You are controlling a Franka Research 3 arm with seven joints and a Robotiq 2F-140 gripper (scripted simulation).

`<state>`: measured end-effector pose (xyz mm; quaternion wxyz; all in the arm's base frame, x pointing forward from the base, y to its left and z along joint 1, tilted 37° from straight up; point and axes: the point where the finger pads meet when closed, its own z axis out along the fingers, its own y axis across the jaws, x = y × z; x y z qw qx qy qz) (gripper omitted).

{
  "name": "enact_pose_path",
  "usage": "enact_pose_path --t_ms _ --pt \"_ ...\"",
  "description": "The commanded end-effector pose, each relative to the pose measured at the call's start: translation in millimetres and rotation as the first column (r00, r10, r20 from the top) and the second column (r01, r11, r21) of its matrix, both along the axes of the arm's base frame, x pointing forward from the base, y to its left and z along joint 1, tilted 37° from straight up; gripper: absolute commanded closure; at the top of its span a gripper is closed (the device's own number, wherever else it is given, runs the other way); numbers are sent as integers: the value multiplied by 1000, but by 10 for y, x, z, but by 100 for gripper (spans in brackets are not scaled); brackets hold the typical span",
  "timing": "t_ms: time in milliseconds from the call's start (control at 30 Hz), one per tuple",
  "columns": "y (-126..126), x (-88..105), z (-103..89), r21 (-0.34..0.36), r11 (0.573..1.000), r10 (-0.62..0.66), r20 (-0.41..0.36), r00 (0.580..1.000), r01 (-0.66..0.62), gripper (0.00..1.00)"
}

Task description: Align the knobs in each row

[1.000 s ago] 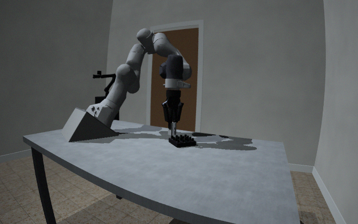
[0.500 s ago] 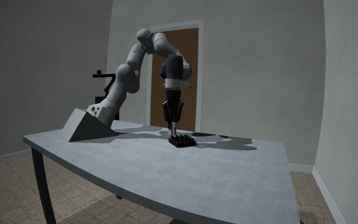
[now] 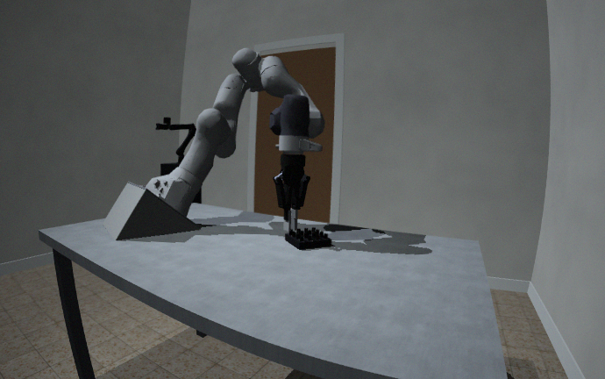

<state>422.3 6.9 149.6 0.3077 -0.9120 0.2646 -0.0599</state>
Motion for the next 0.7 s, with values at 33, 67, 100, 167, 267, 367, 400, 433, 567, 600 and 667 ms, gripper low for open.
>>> enact_pose_path --t_ms 33,67,100,167,267,367,400,433,567,600,667 --pt "6 24 -31 -4 1000 2 8 1000 -1 88" --pt "6 24 -31 -4 1000 2 8 1000 -1 88" --pt "6 24 -31 -4 1000 2 8 1000 -1 88" --pt "13 28 -42 -4 1000 2 8 1000 -1 88" --pt "21 32 -54 -4 1000 2 8 1000 -1 88" --pt "24 33 -59 -4 1000 2 8 1000 -1 88" --pt "24 34 -60 -4 1000 2 8 1000 -1 88" --pt "25 34 -60 -4 1000 2 8 1000 -1 88" --pt "25 34 -60 -4 1000 2 8 1000 -1 88" --pt "25 34 -60 -4 1000 2 8 1000 -1 88" --pt "25 34 -60 -4 1000 2 8 1000 -1 88"
